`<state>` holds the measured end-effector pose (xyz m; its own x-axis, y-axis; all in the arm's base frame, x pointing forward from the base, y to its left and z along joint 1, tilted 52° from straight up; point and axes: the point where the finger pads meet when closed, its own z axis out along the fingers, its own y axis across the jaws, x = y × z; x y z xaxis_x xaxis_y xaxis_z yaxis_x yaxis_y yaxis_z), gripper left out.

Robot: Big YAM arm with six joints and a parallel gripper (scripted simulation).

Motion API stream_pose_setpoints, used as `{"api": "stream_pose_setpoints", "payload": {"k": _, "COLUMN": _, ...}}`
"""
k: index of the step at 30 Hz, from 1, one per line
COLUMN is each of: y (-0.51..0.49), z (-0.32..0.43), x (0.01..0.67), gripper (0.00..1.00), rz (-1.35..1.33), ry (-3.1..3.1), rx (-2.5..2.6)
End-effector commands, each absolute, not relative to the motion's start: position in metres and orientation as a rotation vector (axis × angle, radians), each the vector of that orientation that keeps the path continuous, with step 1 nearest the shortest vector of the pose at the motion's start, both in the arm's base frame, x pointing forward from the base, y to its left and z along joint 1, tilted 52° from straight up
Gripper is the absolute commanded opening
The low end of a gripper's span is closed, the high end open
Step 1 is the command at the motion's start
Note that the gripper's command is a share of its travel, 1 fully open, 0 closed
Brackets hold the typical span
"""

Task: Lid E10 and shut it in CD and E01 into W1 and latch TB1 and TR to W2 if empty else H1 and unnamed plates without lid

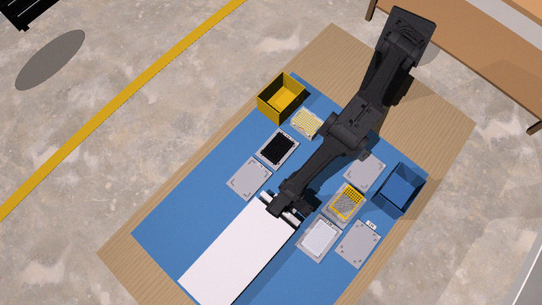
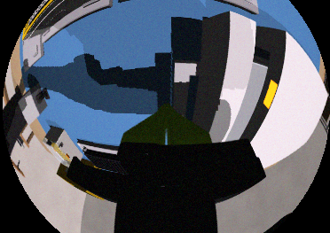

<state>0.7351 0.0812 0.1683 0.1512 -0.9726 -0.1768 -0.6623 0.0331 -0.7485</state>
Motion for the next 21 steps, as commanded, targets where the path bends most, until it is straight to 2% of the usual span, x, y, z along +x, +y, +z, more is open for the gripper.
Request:
{"api": "stream_pose_setpoints", "payload": {"k": 1, "y": 0.071, "z": 0.206, "x": 0.752, "gripper": 0.0, "rz": -0.598, "ry": 1.54, "rx": -1.661}}
{"api": "stream_pose_setpoints", "payload": {"k": 21, "y": 0.072, "z": 0.23, "x": 0.761, "gripper": 0.0, "rz": -0.613, "ry": 1.523, "rx": -1.649}}
